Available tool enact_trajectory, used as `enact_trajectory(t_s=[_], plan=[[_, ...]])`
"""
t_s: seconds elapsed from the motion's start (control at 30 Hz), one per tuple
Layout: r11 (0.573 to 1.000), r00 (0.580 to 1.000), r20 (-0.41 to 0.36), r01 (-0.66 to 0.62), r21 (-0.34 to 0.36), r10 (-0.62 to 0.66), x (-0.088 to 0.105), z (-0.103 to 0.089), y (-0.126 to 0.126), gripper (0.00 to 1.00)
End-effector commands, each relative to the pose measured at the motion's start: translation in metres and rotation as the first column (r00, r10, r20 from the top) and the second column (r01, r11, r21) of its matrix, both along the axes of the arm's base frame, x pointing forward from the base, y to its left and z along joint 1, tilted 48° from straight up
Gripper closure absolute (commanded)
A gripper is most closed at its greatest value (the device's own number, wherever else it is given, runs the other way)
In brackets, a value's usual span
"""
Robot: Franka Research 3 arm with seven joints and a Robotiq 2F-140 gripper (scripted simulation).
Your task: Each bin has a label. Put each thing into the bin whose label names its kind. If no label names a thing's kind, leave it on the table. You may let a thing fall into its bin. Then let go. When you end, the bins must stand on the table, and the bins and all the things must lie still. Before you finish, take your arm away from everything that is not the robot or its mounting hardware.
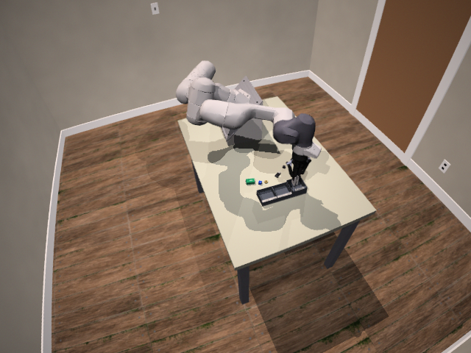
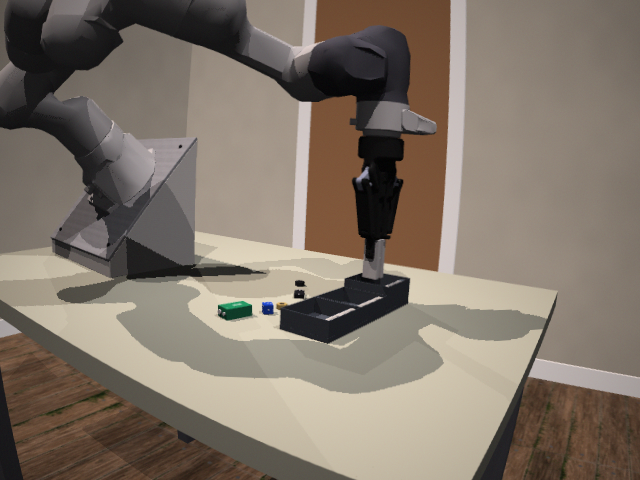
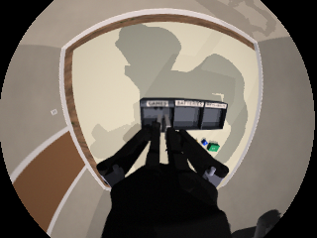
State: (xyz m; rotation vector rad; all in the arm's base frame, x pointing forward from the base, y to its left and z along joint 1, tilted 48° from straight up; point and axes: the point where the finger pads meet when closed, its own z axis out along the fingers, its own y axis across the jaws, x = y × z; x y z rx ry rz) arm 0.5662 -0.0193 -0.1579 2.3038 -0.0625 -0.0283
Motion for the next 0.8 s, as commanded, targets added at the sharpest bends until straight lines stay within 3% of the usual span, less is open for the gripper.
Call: enact_trajectory(t_s=[0.0, 0.27, 0.77], plan=[[1.0, 1.0, 0.013, 0.007, 0.003, -0.007, 0.002, -0.007, -0.008, 0.95], [1.0, 1.0, 0.013, 0.007, 0.003, -0.007, 0.001, -0.022, -0.024, 0.95], [1.0, 1.0, 0.013, 0.007, 0.003, -0.007, 0.001, -0.022, -0.024, 0.95]])
